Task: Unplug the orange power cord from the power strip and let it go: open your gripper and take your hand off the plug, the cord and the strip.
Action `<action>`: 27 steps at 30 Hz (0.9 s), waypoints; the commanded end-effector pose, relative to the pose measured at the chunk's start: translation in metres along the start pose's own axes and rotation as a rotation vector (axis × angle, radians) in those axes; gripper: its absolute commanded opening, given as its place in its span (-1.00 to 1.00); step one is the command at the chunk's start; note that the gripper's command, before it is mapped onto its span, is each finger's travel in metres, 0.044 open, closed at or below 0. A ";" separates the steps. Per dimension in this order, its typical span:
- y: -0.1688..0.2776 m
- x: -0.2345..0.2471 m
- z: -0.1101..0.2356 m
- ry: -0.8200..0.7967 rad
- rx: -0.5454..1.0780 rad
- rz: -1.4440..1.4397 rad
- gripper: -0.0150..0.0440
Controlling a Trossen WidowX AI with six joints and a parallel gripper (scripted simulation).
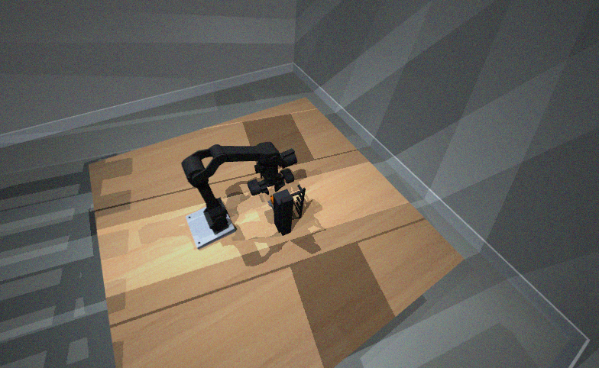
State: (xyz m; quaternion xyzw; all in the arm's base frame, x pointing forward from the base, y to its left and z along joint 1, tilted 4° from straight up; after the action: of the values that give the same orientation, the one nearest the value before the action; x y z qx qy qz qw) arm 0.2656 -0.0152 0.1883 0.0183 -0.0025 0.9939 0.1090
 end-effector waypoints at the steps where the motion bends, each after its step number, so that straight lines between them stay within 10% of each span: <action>1: 0.006 0.000 0.000 -0.001 0.004 0.001 0.05; 27: 0.033 -0.001 -0.008 -0.001 0.006 0.001 0.05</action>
State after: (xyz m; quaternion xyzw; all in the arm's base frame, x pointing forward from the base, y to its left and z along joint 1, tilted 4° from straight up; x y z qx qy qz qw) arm 0.2599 -0.0469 0.1853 0.0157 -0.0005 0.9938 0.1105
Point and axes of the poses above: the point midway between the two fingers, 35 mm back from their tips, its own z axis back along the fingers, its own x axis across the jaws, y = z × x, the point moved 10 cm from there along z, back along the fingers, and after that the axes turned 4 degrees about -z, right-handed, at the moved point
